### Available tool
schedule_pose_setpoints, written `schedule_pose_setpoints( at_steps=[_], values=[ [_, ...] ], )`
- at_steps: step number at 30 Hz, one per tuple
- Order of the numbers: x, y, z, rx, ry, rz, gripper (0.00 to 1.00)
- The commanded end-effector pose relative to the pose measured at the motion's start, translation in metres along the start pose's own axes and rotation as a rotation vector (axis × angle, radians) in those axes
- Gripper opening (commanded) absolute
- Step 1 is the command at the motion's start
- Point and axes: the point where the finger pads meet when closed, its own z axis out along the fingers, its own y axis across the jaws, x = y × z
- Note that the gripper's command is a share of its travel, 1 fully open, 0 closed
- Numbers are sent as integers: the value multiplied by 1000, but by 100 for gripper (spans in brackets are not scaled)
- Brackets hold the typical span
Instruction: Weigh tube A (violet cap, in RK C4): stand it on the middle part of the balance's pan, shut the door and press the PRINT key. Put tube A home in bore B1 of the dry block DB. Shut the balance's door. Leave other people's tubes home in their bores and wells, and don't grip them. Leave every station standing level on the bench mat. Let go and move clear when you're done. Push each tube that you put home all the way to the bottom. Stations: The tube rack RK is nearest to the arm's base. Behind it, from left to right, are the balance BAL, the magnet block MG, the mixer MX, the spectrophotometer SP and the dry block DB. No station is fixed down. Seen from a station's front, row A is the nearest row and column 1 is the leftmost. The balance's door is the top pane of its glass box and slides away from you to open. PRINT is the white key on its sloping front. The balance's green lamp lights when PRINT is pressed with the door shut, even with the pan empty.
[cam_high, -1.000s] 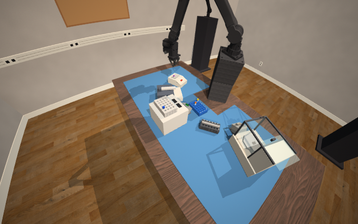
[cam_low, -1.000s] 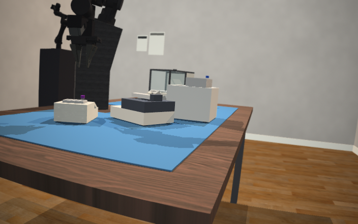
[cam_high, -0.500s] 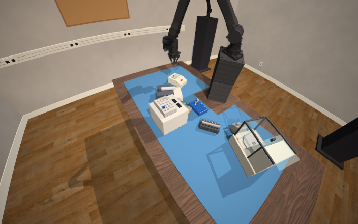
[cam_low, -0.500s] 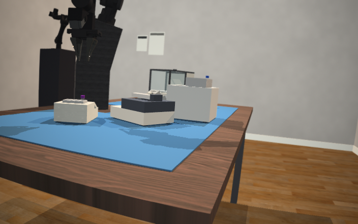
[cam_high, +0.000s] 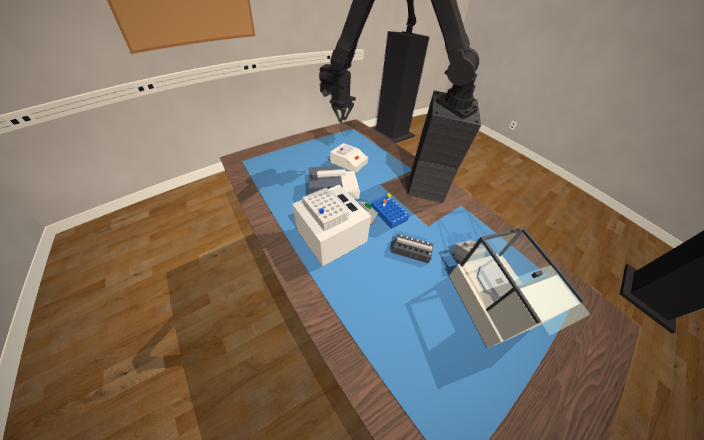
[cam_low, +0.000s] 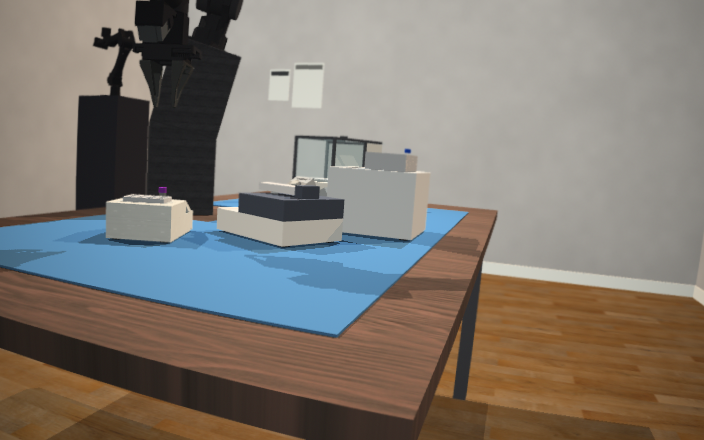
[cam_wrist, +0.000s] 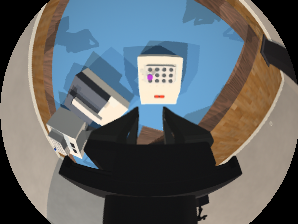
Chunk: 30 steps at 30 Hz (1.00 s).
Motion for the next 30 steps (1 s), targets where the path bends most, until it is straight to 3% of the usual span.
schedule_pose_setpoints(
  at_steps=[1, 8, 11, 25, 28, 30],
  values=[
    [-11, -3, -19, -1, -30, -8, 30],
    [-9, -4, -31, 0, -28, -7, 30],
    [-4, -1, -24, 2, -9, -13, 30],
    [-7, -4, -55, 0, -25, -6, 30],
    [-1, -2, -46, 2, -1, -12, 30],
    [-7, 0, -59, 1, -24, -16, 30]
  ],
)
